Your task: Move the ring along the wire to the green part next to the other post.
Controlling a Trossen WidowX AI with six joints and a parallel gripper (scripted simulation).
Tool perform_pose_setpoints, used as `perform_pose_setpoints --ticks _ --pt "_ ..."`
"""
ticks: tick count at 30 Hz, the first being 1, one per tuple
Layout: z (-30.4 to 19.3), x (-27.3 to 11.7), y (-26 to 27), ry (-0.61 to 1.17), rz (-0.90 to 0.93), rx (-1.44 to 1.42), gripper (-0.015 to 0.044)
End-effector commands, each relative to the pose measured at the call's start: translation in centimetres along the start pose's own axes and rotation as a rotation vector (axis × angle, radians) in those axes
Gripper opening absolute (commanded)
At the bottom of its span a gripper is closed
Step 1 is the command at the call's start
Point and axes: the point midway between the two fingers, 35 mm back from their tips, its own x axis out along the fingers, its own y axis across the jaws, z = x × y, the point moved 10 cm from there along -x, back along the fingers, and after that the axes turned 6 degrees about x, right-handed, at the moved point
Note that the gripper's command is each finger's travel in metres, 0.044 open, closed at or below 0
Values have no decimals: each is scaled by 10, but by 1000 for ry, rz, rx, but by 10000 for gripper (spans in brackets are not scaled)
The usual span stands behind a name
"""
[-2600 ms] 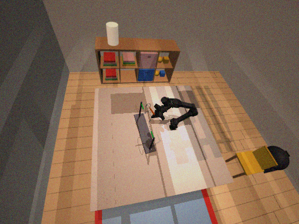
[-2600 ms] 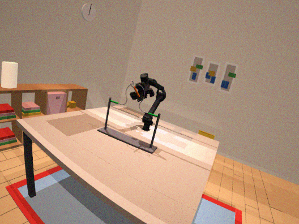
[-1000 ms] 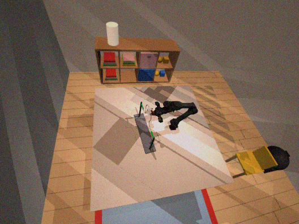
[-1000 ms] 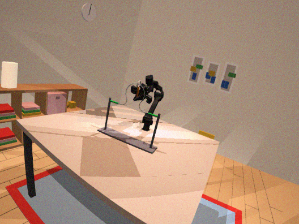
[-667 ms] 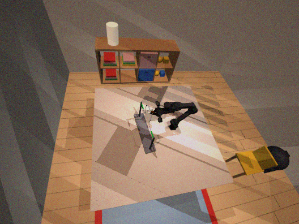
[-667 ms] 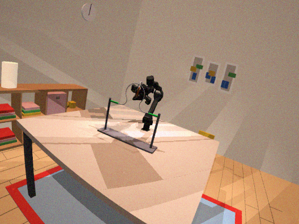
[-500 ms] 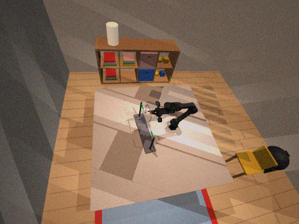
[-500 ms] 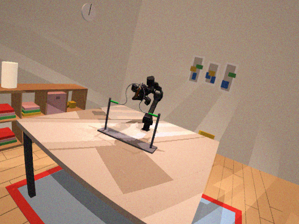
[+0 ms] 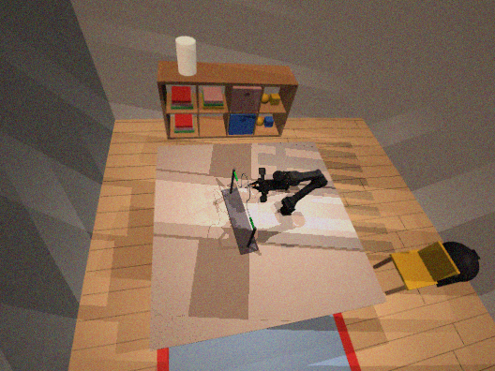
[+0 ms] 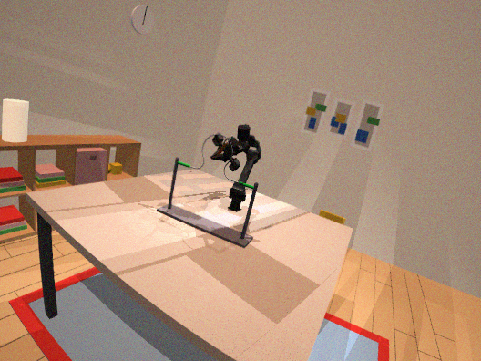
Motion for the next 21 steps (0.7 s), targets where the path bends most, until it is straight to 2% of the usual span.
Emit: perform_pose_setpoints --ticks 1,21 --pt "-2 1 2 -6 -35 -54 -150" --pt "-6 3 5 -54 -181 -289 -150"
